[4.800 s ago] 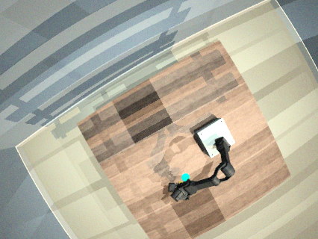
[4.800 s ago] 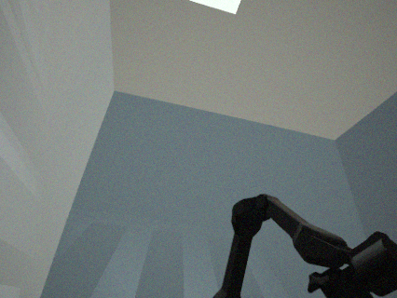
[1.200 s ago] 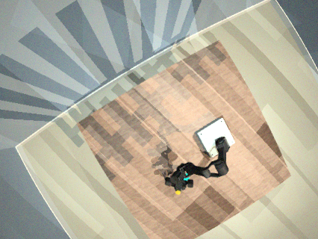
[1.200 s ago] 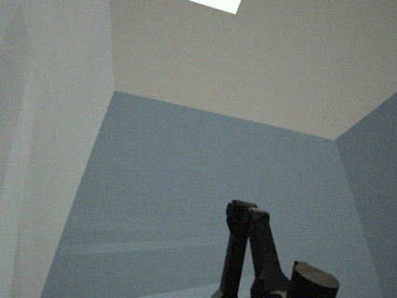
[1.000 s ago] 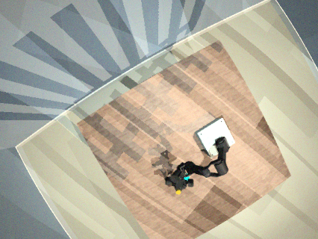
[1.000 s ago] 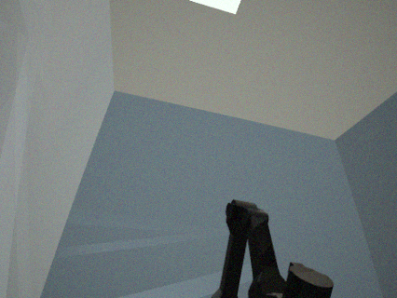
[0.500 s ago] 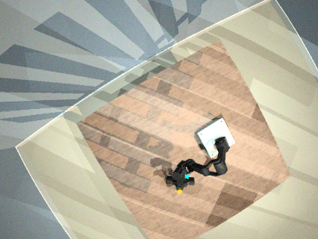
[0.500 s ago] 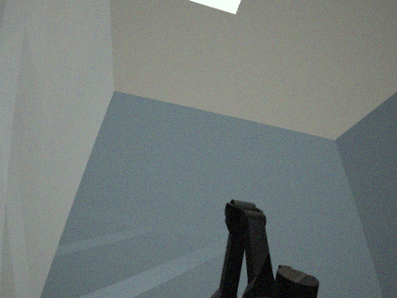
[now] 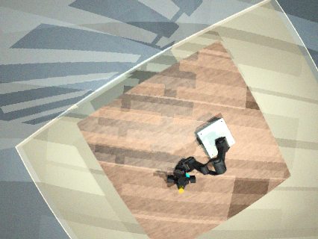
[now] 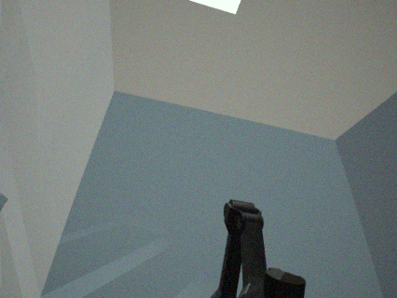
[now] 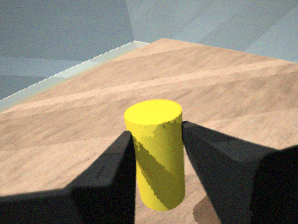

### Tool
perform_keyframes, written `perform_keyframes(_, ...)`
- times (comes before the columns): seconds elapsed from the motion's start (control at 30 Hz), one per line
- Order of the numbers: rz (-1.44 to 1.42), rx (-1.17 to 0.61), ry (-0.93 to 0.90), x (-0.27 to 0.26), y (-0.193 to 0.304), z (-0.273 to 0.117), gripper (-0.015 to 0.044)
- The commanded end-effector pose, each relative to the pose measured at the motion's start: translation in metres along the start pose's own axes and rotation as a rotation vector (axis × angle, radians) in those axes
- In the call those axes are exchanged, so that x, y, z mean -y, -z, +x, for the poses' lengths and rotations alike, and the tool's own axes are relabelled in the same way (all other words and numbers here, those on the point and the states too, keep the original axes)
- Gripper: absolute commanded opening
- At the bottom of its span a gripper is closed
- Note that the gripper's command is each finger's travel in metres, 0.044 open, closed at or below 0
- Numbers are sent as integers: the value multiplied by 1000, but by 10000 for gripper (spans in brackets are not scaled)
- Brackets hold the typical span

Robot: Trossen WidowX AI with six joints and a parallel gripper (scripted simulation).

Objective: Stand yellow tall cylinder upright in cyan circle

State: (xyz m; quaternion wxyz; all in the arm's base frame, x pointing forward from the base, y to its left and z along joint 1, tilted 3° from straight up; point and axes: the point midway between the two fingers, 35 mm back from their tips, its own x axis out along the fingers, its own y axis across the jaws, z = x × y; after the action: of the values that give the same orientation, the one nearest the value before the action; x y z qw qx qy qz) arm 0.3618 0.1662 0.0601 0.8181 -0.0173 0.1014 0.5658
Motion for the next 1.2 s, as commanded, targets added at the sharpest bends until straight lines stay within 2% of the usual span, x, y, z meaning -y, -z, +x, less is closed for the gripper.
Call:
perform_keyframes(0.0,-3,17,-12,-3,-1,-4,105)
perform_keyframes(1.17,-69,122,-98,-32,-3,-32,105)
